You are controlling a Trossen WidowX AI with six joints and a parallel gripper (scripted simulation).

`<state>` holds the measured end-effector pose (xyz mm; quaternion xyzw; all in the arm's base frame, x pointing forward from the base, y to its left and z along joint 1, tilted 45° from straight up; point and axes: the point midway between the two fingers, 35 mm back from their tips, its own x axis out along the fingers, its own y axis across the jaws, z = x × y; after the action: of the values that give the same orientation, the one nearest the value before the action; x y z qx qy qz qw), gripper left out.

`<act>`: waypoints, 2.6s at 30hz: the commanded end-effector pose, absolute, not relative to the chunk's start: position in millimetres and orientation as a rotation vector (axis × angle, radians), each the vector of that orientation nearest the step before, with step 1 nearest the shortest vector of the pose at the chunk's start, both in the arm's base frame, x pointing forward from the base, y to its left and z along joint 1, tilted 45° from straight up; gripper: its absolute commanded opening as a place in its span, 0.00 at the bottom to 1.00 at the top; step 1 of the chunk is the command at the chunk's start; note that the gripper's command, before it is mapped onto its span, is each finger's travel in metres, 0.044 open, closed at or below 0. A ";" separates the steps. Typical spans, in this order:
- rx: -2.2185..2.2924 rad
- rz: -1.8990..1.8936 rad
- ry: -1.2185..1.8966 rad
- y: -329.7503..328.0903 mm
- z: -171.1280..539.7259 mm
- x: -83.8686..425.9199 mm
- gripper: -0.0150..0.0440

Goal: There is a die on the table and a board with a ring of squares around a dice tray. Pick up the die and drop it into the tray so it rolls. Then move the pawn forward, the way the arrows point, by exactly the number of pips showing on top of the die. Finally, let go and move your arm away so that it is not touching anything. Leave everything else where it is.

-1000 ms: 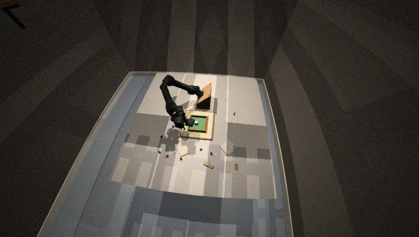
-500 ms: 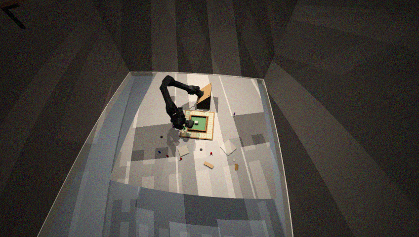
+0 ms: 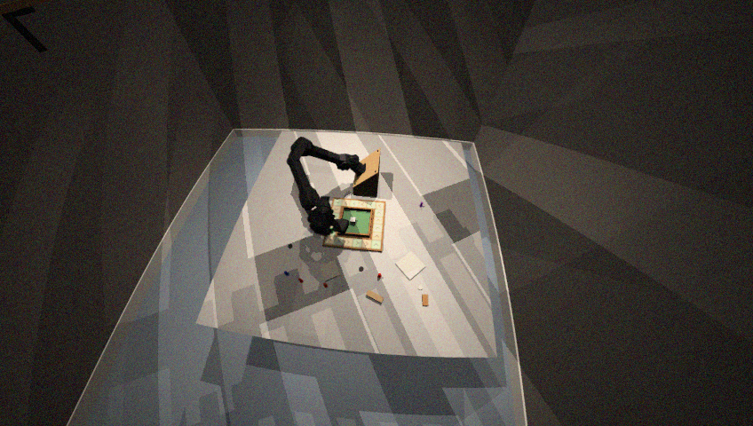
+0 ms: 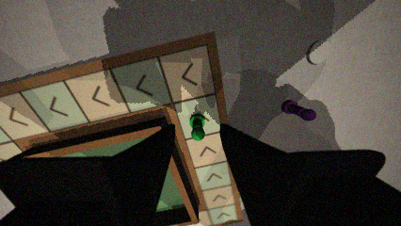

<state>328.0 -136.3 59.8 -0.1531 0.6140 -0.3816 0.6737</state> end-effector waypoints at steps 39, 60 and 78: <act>-0.350 -0.851 1.399 -72.3 120.4 330.5 0.25; -0.349 -0.852 1.397 -31.3 77.3 362.0 0.25; -0.350 -0.850 1.394 4.4 -21.3 388.5 0.25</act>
<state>386.1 -1.6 -2.0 -0.1585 0.6180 -0.3756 0.6722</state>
